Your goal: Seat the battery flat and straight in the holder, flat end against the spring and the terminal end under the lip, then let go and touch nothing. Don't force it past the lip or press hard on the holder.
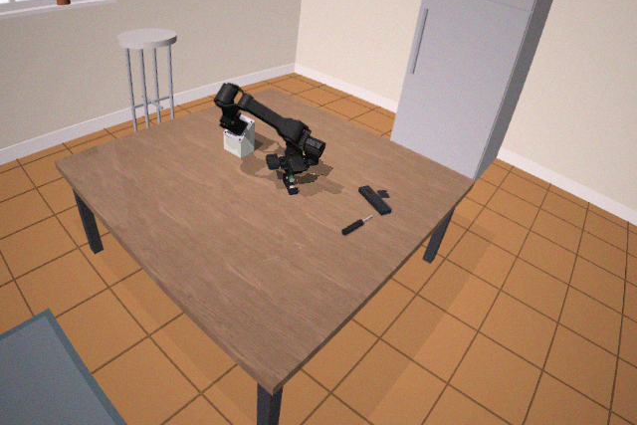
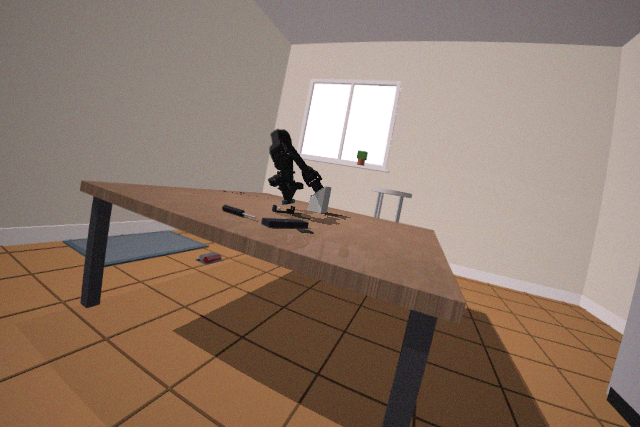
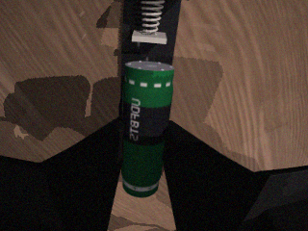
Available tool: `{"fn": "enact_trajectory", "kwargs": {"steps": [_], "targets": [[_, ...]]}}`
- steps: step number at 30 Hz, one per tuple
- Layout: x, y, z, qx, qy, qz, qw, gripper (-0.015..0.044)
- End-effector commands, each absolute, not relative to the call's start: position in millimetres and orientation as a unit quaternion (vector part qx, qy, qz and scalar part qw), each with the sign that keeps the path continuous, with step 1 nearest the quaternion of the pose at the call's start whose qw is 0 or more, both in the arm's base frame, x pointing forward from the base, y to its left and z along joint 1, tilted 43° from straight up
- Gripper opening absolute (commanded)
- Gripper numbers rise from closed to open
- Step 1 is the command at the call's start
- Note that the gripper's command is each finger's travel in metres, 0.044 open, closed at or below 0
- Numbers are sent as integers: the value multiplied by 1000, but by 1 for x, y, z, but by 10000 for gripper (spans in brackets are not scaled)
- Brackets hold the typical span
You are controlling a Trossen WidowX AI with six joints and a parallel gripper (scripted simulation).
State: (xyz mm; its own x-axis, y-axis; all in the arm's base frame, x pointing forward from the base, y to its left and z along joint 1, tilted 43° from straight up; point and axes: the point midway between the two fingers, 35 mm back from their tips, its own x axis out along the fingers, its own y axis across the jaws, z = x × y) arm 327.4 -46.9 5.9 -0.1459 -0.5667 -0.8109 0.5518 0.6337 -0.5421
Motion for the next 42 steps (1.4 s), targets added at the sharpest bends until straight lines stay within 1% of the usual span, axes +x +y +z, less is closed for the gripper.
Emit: {"fn": "enact_trajectory", "kwargs": {"steps": [1, 42], "targets": [[327, -49, 2, 4, 637, -426, 642, 66], [336, -64, -5, 58, 713, -428, 553, 66]]}}
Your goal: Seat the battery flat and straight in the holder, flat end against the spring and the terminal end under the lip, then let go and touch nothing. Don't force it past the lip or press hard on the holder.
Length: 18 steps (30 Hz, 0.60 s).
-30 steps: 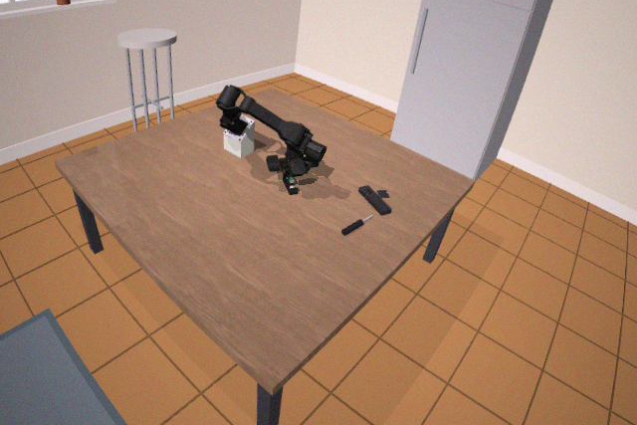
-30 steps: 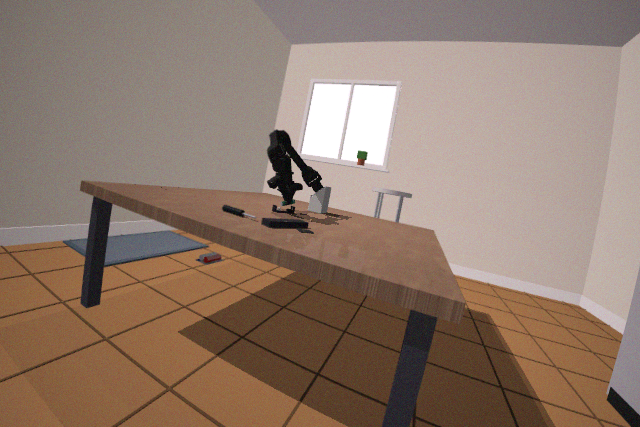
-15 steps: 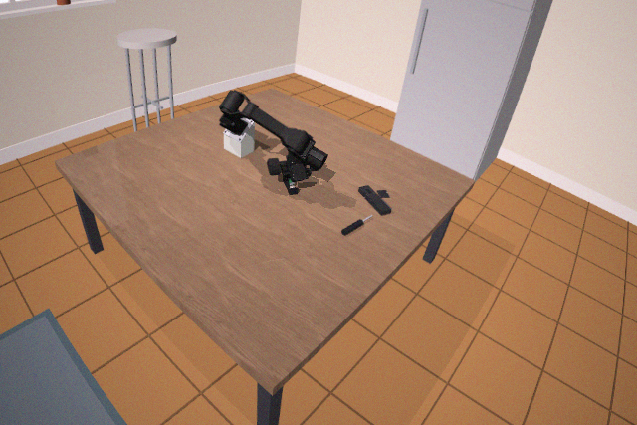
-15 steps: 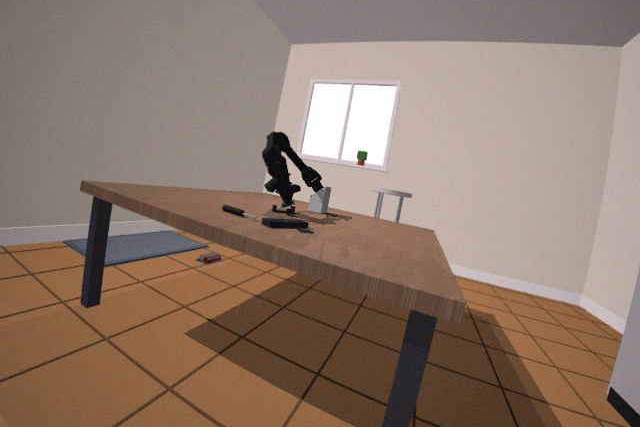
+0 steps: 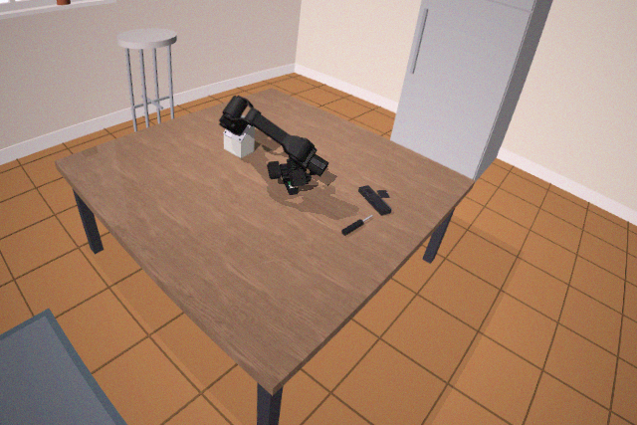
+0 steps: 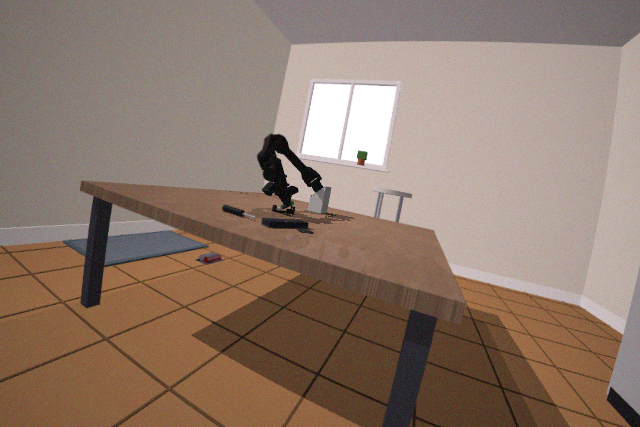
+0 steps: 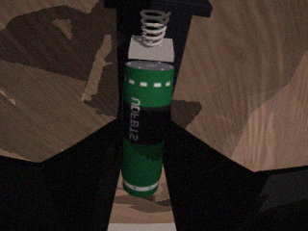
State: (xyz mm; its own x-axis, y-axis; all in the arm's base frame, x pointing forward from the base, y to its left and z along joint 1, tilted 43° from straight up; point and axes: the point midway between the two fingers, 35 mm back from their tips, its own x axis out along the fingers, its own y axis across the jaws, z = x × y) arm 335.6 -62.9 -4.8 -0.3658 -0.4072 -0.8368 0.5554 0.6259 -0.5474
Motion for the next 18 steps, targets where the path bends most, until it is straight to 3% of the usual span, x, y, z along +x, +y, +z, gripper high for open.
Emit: {"fn": "enact_trajectory", "kwargs": {"steps": [1, 18], "targets": [[336, -64, -5, 58, 713, -428, 553, 66], [345, -70, -3, 57, 713, -429, 552, 66]]}}
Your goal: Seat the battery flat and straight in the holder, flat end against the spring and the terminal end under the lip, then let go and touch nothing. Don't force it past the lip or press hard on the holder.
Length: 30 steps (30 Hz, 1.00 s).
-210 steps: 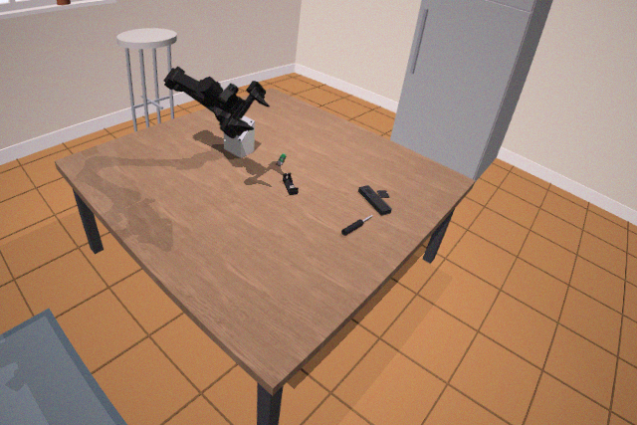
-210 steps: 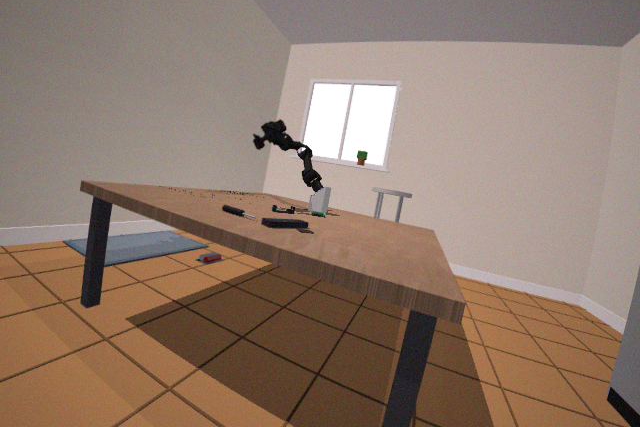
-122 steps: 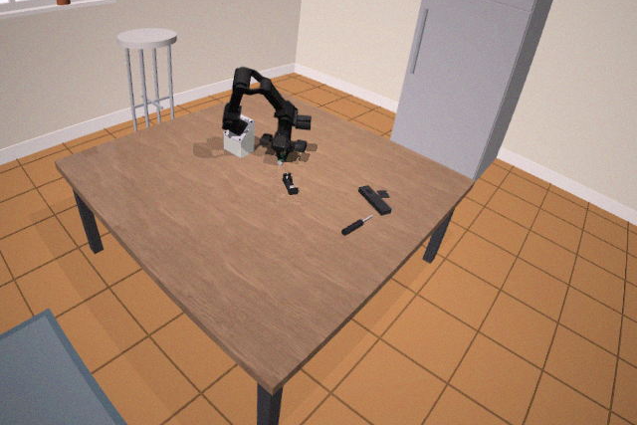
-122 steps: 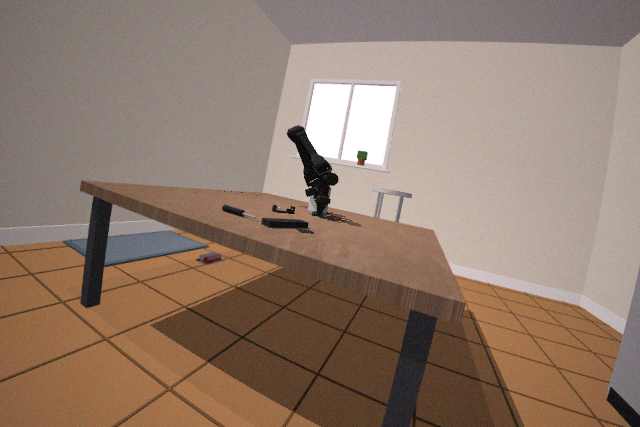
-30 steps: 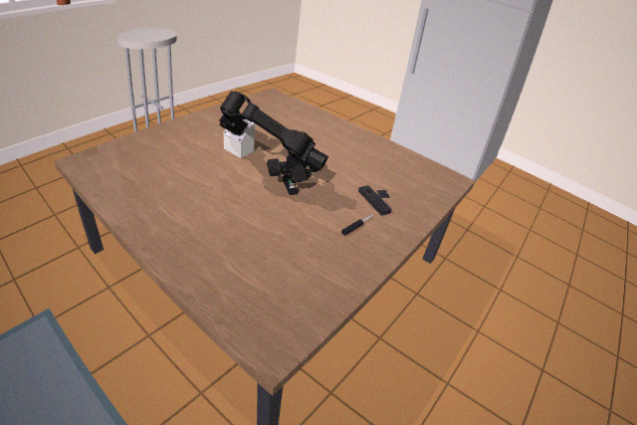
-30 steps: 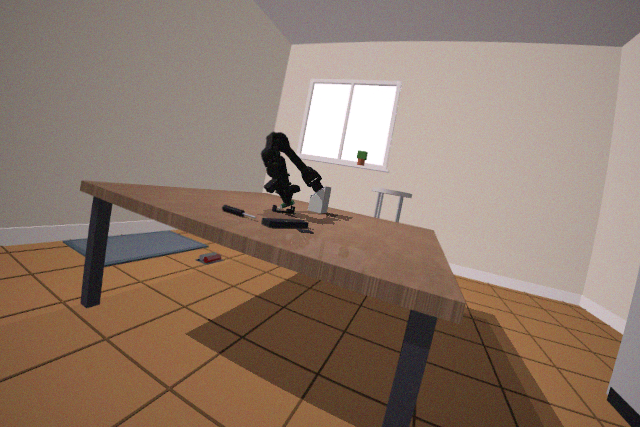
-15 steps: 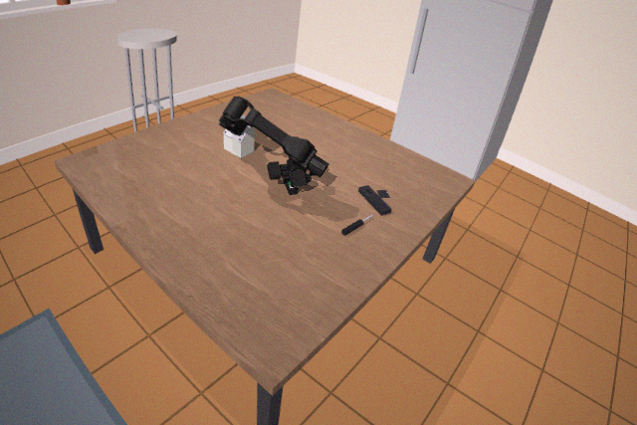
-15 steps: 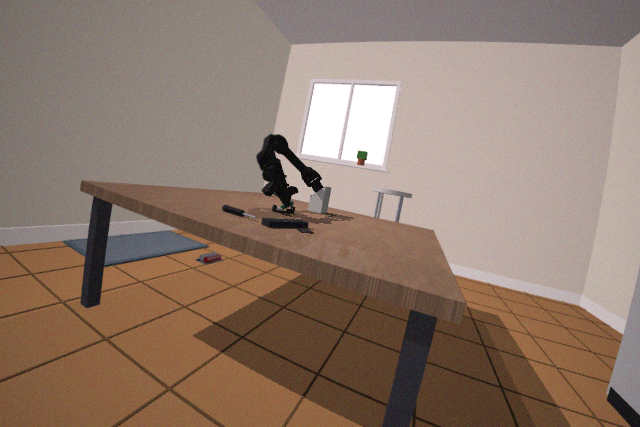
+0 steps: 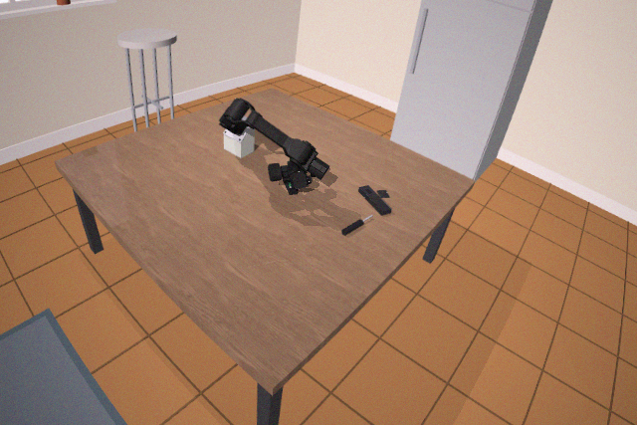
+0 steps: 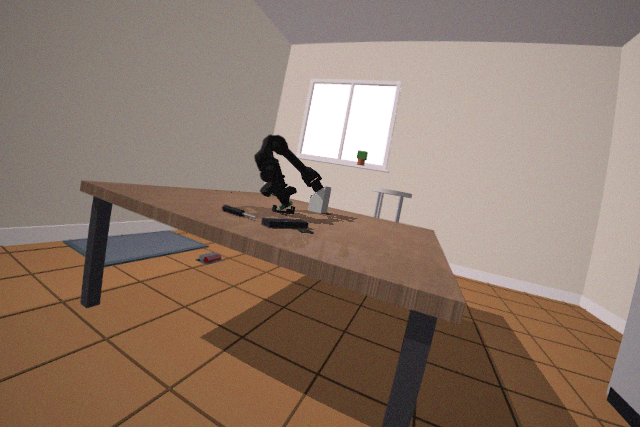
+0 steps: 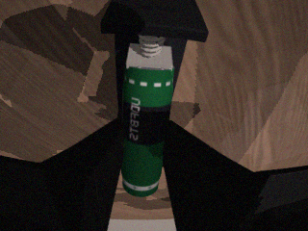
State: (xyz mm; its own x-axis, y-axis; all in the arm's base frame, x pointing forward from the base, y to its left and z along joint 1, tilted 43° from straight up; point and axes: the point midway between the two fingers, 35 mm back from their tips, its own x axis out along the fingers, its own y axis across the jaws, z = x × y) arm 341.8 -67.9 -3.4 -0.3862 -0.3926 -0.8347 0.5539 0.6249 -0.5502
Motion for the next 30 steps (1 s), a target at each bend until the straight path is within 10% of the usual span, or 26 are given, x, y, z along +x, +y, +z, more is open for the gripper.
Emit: {"fn": "enact_trajectory", "kwargs": {"steps": [1, 30], "targets": [[346, -70, -3, 57, 713, -429, 552, 66], [355, -74, 0, 52, 710, -429, 556, 66]]}}
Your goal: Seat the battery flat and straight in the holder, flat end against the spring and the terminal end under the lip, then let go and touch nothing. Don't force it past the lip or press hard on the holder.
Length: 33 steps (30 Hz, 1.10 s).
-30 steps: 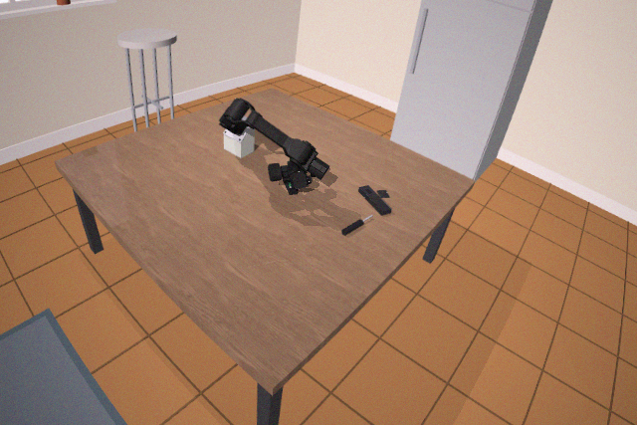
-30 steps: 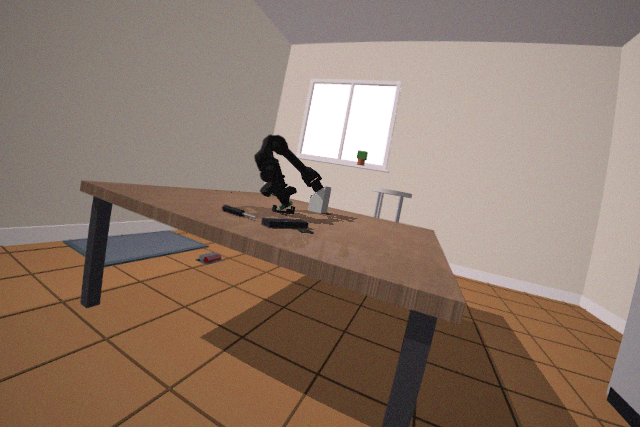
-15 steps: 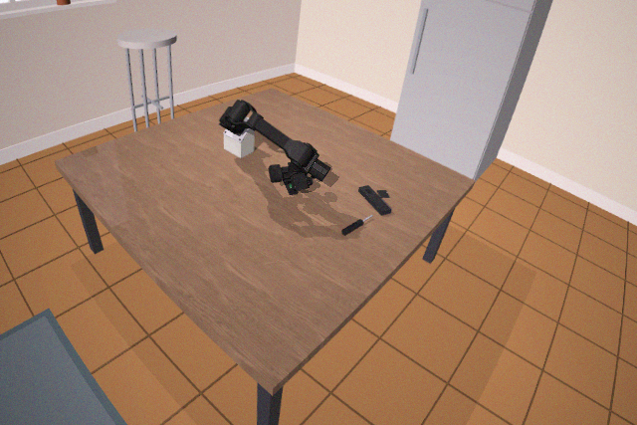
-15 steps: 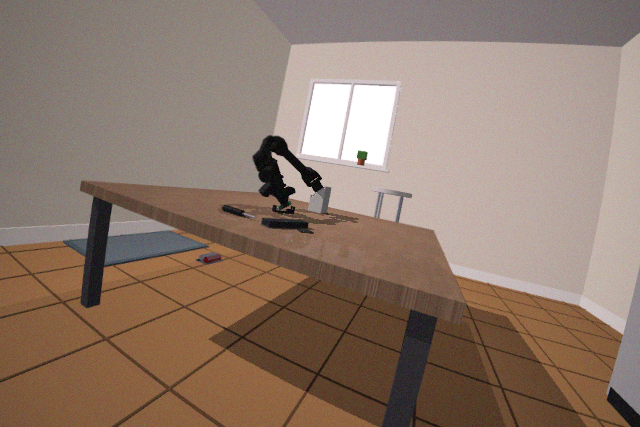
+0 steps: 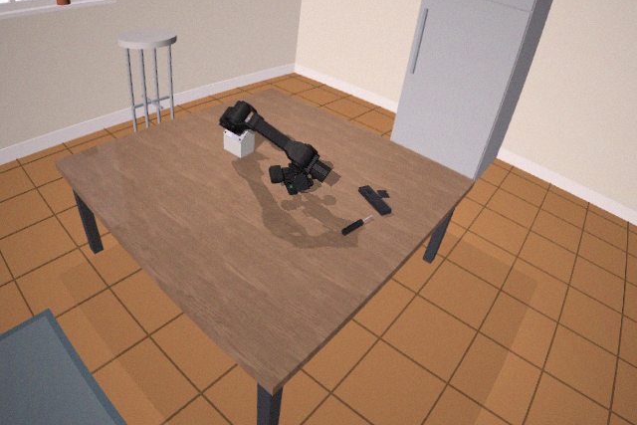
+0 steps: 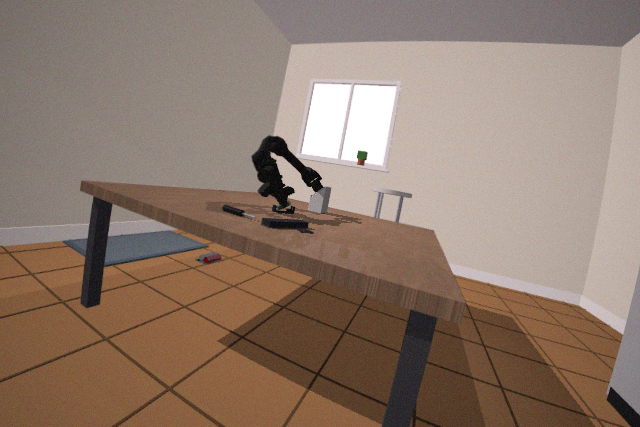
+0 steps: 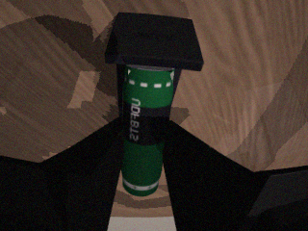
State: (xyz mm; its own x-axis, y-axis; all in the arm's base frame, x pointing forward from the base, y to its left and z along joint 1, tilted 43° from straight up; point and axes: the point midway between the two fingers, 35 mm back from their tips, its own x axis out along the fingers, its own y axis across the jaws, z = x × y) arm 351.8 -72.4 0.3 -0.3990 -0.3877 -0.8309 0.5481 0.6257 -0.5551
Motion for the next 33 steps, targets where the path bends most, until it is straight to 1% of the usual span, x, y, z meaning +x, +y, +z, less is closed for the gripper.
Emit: {"fn": "enact_trajectory", "kwargs": {"steps": [1, 33], "targets": [[355, -74, -1, 50, 709, -429, 558, 66], [355, -74, -9, 16, 662, -426, 616, 66]]}}
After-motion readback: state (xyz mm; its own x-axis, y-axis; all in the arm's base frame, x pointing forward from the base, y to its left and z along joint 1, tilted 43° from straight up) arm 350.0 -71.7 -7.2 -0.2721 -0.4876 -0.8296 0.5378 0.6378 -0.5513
